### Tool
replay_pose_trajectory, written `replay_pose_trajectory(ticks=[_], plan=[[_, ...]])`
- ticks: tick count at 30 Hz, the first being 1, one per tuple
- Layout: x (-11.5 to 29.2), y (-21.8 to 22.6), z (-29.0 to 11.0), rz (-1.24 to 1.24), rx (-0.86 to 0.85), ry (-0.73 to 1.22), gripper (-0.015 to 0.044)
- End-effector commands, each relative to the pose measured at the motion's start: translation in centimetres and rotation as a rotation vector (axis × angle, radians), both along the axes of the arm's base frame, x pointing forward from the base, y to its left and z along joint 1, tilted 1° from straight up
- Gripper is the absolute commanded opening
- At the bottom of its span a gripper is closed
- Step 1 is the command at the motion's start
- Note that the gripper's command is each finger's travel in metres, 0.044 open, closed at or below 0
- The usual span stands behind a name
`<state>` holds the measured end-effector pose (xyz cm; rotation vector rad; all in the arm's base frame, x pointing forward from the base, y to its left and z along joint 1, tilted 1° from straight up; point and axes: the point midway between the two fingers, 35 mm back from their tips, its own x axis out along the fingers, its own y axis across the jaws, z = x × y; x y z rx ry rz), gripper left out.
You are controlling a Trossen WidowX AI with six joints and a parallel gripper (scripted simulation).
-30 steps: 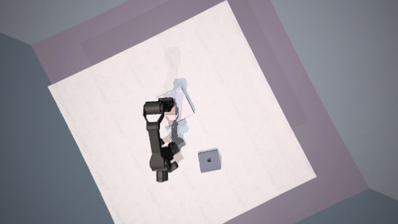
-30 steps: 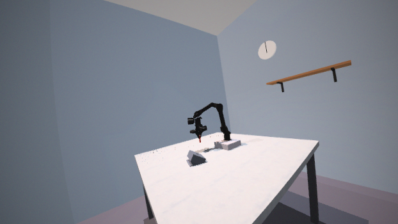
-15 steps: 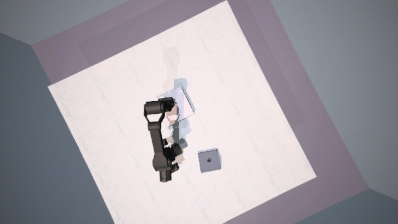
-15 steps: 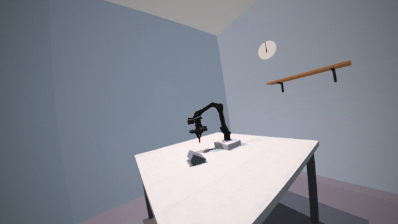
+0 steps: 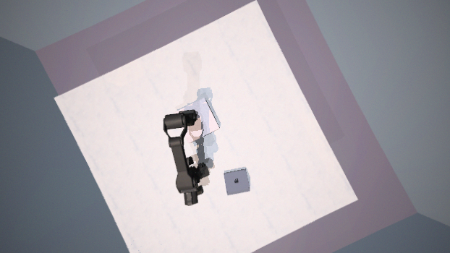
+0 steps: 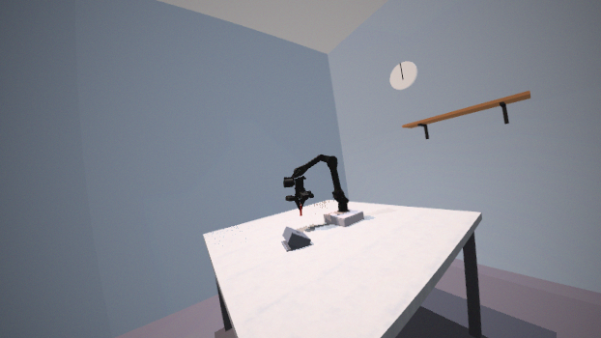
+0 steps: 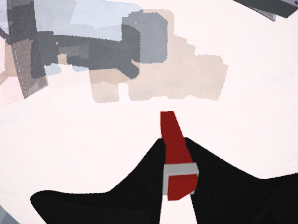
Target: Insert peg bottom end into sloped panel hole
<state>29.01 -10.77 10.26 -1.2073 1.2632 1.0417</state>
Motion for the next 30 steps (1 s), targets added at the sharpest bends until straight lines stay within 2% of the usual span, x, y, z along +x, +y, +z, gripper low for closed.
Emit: replay_pose_trajectory(ticks=[1,30], plan=[[0.2,0.2,0.0,-0.027,-0.007,-0.008,0.0000],[1.7,2.2,0.3,-0.230,-0.023,-0.073,0.0000]])
